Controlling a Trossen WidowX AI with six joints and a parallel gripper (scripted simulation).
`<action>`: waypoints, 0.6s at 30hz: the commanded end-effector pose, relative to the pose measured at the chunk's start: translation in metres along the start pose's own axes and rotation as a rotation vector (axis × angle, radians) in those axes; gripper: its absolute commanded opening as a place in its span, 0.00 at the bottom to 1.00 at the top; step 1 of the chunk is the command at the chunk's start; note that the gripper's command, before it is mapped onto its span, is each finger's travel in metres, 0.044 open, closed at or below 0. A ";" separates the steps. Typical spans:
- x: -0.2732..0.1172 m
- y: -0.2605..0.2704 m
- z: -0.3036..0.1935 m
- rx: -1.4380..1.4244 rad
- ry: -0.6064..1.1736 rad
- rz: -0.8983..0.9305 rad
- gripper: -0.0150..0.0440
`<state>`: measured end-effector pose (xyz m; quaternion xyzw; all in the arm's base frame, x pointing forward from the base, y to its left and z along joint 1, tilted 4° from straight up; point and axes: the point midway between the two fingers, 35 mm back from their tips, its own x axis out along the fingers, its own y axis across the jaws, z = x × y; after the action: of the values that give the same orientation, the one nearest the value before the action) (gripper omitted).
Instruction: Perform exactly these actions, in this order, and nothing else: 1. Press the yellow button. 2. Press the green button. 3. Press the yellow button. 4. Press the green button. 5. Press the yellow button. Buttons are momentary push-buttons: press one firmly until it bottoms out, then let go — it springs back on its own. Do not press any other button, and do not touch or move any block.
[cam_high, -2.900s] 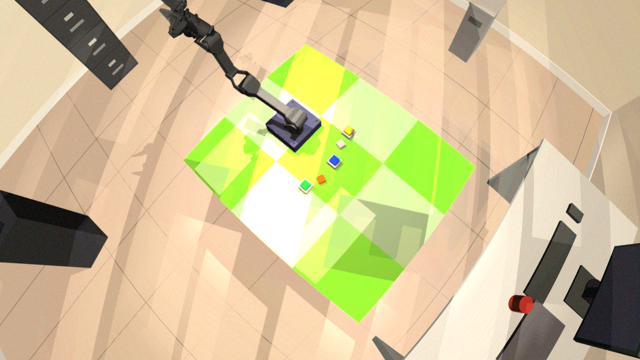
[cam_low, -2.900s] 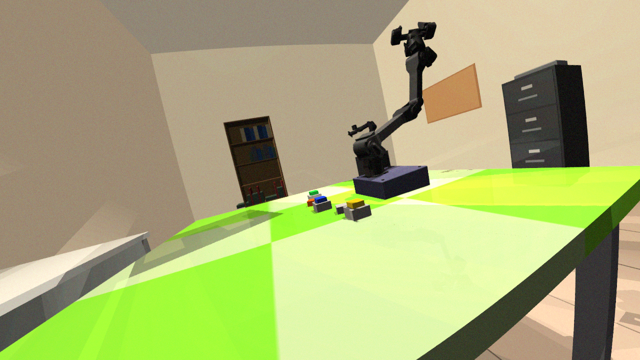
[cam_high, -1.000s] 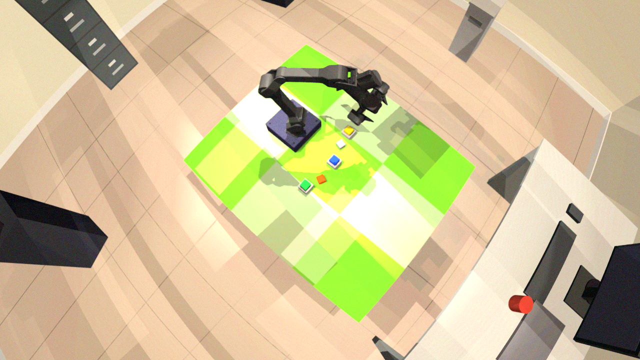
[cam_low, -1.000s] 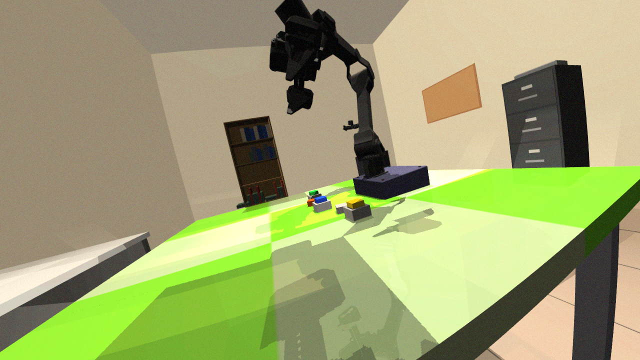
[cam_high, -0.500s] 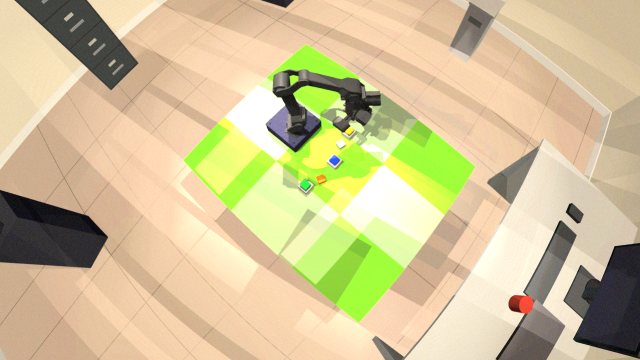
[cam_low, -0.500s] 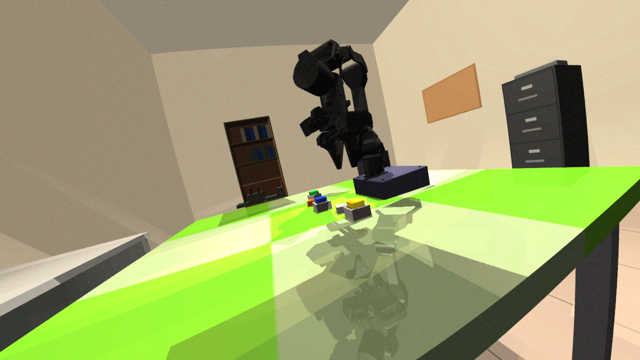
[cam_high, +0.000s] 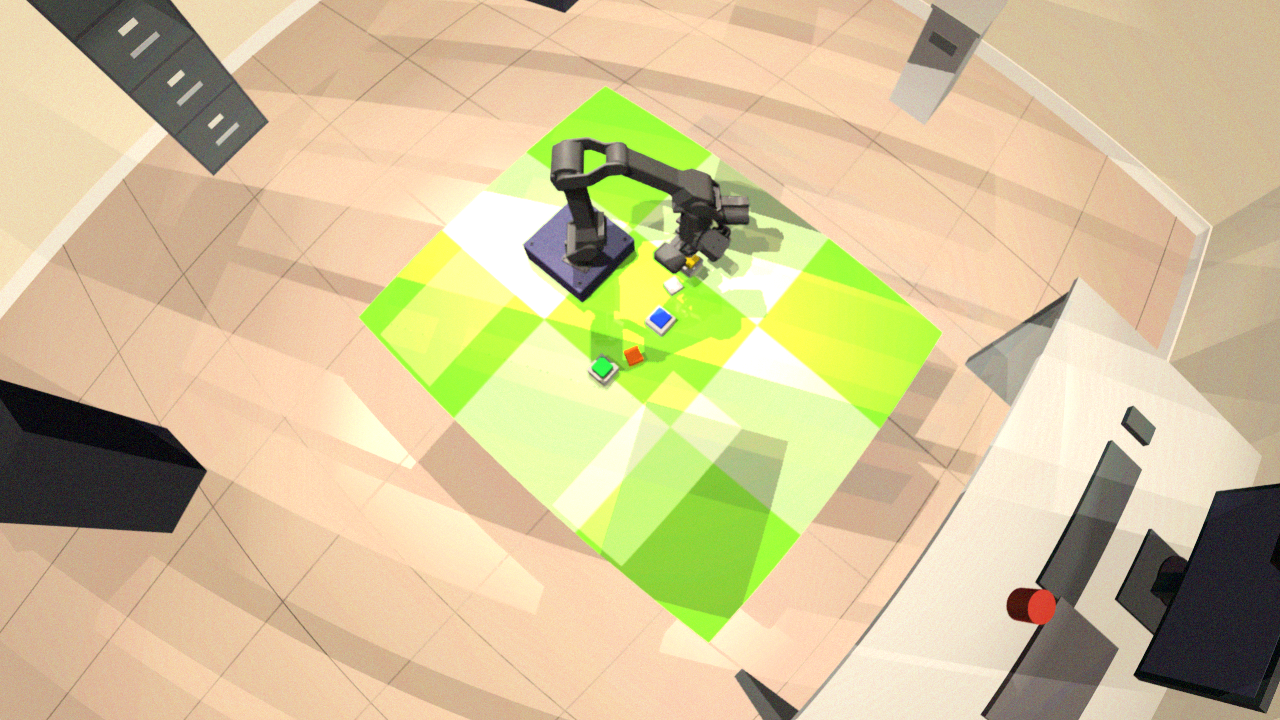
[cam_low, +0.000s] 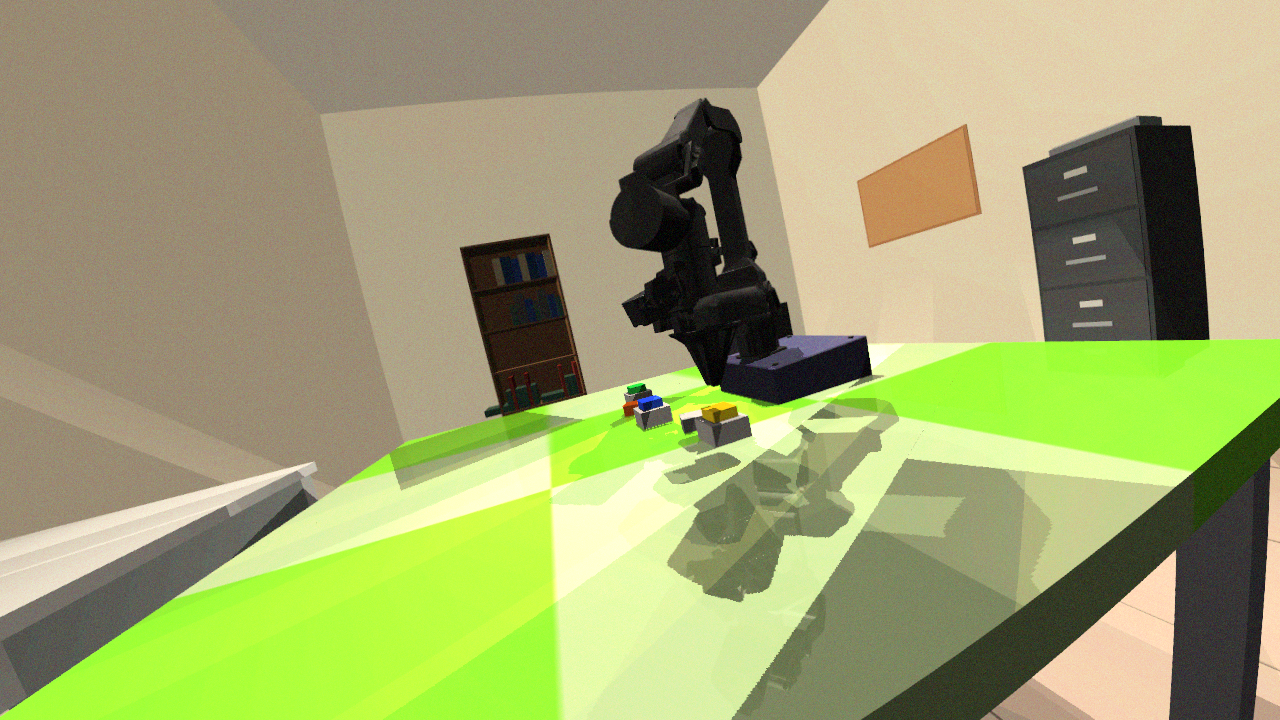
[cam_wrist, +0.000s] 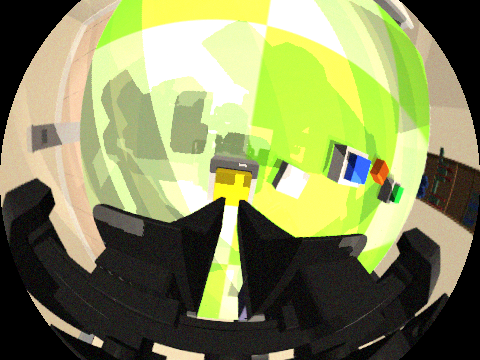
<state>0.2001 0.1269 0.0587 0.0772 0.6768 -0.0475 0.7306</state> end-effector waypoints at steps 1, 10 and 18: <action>0.001 0.001 0.000 -0.006 0.002 0.003 0.29; 0.010 0.001 0.000 -0.006 0.002 0.003 0.29; 0.023 0.001 0.000 -0.006 0.002 0.003 0.29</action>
<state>0.2031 0.1287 0.0428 0.0790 0.6744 -0.0457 0.7327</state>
